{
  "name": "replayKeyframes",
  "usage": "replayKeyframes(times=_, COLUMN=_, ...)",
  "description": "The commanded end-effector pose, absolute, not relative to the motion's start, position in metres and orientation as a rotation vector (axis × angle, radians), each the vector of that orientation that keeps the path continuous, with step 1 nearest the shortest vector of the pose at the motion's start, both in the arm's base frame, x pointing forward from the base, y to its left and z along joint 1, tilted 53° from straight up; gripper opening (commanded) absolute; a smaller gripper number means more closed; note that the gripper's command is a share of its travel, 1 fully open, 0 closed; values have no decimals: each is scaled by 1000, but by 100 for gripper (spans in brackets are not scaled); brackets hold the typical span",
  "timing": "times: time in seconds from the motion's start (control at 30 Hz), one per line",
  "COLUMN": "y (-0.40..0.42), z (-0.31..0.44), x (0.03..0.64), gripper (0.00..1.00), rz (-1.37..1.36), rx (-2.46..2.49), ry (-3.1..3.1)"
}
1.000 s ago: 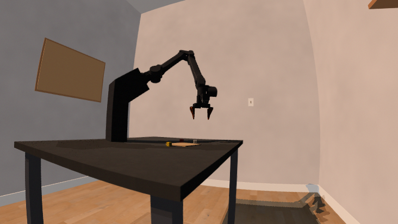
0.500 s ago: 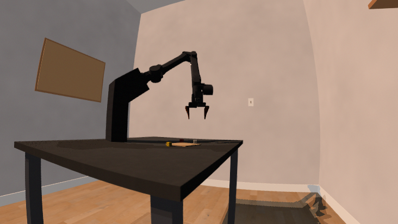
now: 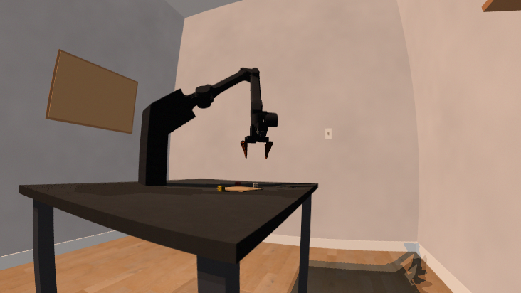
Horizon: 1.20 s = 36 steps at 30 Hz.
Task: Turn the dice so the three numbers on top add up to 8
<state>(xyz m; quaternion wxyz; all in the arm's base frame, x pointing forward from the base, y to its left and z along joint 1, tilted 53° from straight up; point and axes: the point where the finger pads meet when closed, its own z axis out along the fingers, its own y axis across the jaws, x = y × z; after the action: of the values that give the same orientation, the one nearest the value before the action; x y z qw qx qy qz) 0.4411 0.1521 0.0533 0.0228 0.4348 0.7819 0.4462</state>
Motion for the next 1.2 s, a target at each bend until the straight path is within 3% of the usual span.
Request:
replayKeyframes(times=0.0, y=161, z=51, x=443, gripper=100, rz=1348, rx=1122, ry=2473)
replayKeyframes(times=1.17, y=190, z=22, x=457, gripper=100, rz=957, rx=-254, ry=2392)
